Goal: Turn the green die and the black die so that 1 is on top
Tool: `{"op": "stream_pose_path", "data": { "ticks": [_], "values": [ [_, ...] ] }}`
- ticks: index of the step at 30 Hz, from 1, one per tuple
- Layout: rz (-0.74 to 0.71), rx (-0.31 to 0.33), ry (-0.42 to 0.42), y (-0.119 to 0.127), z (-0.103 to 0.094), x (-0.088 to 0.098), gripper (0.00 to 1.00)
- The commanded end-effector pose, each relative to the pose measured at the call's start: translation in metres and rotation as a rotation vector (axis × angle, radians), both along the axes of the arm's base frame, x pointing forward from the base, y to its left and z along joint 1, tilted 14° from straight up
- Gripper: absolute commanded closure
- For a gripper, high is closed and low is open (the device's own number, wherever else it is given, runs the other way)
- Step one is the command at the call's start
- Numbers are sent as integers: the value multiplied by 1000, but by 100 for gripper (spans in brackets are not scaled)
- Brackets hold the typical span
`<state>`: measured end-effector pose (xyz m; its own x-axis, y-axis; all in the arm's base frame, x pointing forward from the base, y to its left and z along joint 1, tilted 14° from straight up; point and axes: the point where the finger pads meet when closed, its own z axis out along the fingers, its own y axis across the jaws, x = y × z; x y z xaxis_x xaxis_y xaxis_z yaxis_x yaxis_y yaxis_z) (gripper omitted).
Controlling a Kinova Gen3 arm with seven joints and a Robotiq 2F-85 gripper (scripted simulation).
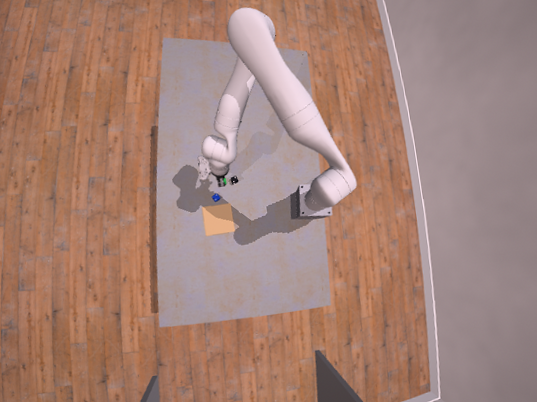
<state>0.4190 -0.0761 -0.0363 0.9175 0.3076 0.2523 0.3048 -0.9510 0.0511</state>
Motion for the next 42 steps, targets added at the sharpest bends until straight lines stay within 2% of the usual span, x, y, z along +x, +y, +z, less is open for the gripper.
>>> {"op": "stream_pose_path", "data": {
  "ticks": [1,10,11,29,42],
  "values": [
    [1,-3,-4,0,2,3,54],
    [1,-3,-3,1,3,3,54],
    [1,-3,-3,1,3,3,0],
    [9,-5,-4,1,2,3,0],
    [97,-31,-11,1,1,5,0]
  ]
}}
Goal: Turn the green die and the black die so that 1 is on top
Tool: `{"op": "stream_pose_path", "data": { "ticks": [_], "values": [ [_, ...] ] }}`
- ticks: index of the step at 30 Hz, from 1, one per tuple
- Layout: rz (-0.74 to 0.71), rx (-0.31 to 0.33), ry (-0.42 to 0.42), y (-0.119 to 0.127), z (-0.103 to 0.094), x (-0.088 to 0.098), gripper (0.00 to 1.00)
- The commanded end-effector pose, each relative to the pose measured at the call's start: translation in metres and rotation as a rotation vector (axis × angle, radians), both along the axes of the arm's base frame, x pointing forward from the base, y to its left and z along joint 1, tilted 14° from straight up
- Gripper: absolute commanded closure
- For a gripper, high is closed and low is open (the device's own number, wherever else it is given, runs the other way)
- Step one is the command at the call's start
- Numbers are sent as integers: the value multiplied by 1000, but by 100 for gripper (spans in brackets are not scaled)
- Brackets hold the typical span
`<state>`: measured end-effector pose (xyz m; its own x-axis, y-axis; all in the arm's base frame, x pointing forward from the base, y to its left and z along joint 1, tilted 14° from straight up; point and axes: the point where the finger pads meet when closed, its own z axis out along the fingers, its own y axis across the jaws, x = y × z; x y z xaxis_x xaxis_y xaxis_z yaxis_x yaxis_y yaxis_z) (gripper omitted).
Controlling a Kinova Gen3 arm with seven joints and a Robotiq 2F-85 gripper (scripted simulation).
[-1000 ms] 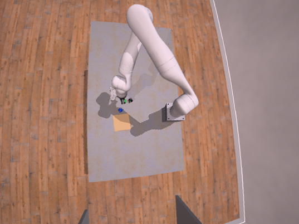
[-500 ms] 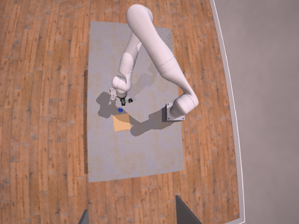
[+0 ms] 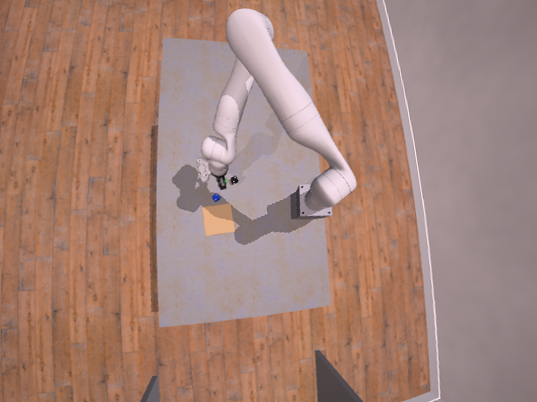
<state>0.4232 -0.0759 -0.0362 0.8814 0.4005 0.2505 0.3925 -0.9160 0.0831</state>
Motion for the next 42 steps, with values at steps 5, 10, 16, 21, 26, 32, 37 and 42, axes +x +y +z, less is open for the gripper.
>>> {"op": "stream_pose_path", "data": {
  "ticks": [5,10,16,21,26,32,37,42],
  "values": [
    [87,-26,-7,1,-1,1,0],
    [202,-61,-15,1,-4,3,0],
    [348,-104,-24,1,-6,4,0],
    [484,-145,-32,2,-9,5,0],
    [677,-203,-41,2,-12,7,0],
    [934,-279,-51,3,-16,7,0],
    [1071,-319,-54,4,-17,7,0],
    [1305,-386,-60,4,-20,7,0]
  ]
}}
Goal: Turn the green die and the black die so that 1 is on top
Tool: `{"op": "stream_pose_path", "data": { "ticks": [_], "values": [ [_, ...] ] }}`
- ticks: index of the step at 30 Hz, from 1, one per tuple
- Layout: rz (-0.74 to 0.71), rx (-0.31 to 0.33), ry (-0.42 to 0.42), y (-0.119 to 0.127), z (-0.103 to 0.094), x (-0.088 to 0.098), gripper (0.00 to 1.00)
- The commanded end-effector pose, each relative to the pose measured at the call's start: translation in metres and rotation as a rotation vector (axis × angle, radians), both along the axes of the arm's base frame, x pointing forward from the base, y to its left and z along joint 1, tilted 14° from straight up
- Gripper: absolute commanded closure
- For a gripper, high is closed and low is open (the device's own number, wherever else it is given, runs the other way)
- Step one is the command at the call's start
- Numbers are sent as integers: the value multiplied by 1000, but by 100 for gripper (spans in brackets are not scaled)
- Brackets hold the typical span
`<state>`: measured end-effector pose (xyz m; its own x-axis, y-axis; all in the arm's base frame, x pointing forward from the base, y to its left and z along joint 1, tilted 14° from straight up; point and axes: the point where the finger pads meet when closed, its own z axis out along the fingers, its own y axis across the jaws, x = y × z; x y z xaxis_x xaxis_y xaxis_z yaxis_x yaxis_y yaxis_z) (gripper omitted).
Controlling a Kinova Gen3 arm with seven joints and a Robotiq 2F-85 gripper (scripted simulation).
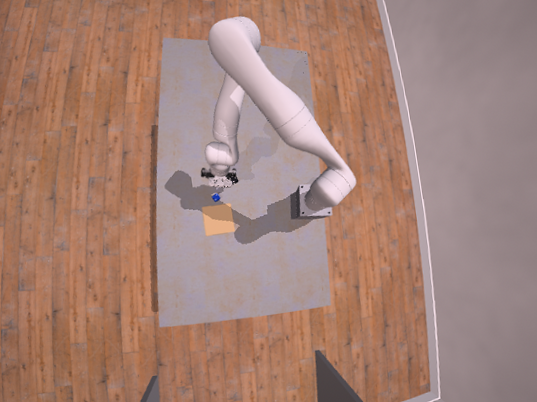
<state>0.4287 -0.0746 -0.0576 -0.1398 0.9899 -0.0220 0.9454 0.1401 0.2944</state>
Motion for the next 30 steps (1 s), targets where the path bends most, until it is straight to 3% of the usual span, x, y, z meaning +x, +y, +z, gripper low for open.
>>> {"op": "stream_pose_path", "data": {
  "ticks": [1,7,9,24,26,30],
  "values": [
    [106,-34,-5,3,1,1,0],
    [387,-118,-8,4,-2,-1,0],
    [387,-118,-8,4,-2,-1,0],
    [1016,-296,-6,3,-6,-9,0],
    [1016,-296,-6,3,-6,-9,0],
    [1151,-332,-4,3,-7,-11,0]
  ]
}}
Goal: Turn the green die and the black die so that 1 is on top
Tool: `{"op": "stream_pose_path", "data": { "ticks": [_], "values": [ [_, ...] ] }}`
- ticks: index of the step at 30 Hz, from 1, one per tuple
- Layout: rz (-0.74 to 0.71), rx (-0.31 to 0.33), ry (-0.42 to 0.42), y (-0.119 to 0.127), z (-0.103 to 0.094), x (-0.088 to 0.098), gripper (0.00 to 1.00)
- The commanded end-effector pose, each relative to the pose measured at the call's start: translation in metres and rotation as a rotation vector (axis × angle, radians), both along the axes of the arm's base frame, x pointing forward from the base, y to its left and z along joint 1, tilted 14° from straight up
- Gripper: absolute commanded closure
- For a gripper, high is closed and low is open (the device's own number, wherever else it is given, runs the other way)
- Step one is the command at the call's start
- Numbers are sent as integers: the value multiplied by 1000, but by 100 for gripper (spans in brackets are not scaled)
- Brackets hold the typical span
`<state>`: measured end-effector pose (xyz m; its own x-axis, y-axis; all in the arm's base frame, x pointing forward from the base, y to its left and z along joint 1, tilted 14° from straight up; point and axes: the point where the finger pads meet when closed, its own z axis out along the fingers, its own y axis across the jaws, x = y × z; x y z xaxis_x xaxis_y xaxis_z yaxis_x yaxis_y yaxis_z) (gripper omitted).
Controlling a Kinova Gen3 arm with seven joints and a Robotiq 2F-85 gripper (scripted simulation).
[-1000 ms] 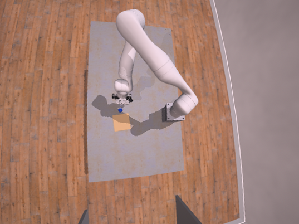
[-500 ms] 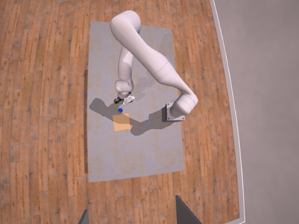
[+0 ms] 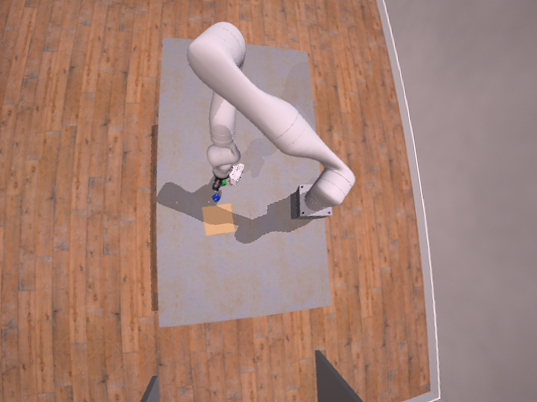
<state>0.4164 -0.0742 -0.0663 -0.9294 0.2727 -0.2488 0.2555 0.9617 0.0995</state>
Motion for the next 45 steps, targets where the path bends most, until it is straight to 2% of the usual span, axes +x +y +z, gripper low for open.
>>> {"op": "stream_pose_path", "data": {
  "ticks": [1,11,24,37,38,45],
  "values": [
    [73,-22,-2,2,2,1,0],
    [314,-87,6,1,1,-4,0],
    [440,-120,10,0,1,-7,0],
    [462,-125,11,0,1,-8,0],
    [462,-125,11,0,1,-8,54],
    [462,-125,11,0,1,-8,54]
  ]
}}
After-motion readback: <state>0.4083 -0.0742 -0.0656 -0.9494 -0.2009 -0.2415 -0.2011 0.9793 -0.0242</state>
